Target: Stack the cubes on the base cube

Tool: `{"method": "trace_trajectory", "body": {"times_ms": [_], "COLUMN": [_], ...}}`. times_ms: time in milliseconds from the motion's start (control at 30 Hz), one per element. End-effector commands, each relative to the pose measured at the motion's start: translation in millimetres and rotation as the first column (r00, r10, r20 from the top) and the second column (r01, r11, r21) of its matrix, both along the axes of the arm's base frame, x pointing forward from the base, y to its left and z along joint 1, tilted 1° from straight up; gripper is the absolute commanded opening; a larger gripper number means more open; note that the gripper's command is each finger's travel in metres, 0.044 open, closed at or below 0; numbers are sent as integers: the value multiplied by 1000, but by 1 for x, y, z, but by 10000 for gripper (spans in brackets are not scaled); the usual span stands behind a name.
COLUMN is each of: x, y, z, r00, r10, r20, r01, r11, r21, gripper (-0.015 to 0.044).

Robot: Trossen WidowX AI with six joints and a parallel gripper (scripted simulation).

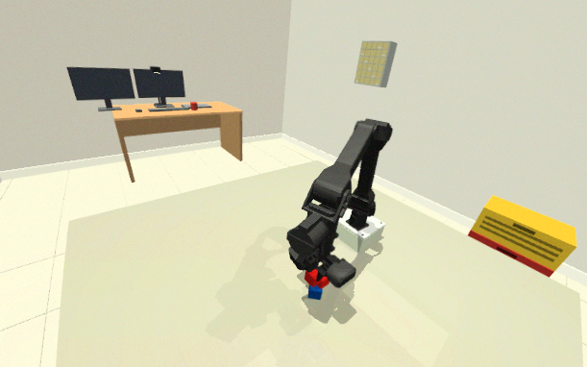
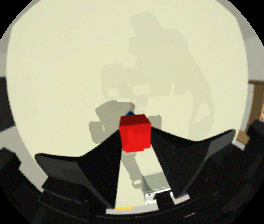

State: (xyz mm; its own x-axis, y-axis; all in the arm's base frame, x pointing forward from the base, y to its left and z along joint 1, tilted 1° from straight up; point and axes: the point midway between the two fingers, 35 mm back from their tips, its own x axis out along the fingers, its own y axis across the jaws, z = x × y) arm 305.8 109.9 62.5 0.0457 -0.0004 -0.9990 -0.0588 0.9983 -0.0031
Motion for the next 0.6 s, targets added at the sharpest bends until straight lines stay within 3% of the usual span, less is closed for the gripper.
{"method": "trace_trajectory", "body": {"times_ms": [0,567], "x": [-1,1], "y": [0,1], "z": [-3,-32], "r00": [1000,1000], "r10": [3,2], "r20": [-8,-8], "r01": [-3,-2], "r11": [1000,1000], "r21": [-1,-1], "gripper": [105,105]}}
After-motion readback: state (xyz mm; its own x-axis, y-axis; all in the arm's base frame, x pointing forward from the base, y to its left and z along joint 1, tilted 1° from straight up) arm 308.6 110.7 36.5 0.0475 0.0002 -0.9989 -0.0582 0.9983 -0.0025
